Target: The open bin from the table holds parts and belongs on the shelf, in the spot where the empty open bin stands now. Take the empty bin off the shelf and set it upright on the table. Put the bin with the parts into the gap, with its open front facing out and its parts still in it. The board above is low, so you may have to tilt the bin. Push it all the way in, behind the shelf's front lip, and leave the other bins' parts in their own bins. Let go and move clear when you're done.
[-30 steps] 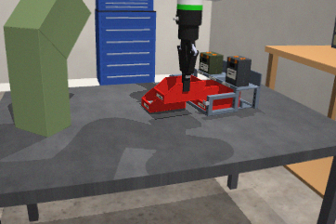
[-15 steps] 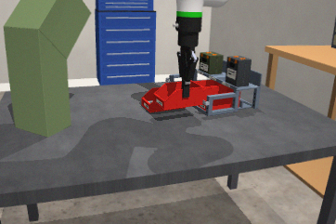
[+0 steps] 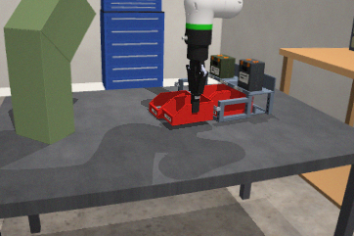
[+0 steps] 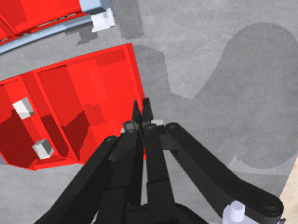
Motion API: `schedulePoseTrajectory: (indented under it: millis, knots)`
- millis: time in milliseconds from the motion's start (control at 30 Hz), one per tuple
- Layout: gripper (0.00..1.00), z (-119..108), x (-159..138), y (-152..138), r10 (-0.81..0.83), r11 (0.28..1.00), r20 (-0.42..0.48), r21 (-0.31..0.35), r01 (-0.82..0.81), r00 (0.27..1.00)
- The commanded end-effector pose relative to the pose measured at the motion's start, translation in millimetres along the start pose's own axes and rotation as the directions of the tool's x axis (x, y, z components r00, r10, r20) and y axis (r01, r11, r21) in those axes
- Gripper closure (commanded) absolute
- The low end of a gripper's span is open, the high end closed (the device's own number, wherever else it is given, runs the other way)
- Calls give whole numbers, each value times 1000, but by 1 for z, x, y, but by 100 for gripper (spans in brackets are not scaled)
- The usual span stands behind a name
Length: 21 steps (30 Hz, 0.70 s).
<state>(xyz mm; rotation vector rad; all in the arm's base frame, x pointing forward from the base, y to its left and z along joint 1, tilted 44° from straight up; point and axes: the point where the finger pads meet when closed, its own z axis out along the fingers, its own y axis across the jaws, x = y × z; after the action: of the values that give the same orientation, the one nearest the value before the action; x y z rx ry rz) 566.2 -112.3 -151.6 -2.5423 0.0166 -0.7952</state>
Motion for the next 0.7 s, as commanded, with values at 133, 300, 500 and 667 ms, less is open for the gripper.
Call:
schedulePoseTrajectory:
  millis: [133,300,500,667]
  knots:
    - [90,11,0,1,0,1000,-1,-1,0,1000]
    - [90,14,0,1,0,1000,-1,-1,0,1000]
    - [90,14,0,1,0,1000,-1,-1,0,1000]
    - [90,14,0,1,0,1000,-1,-1,0,1000]
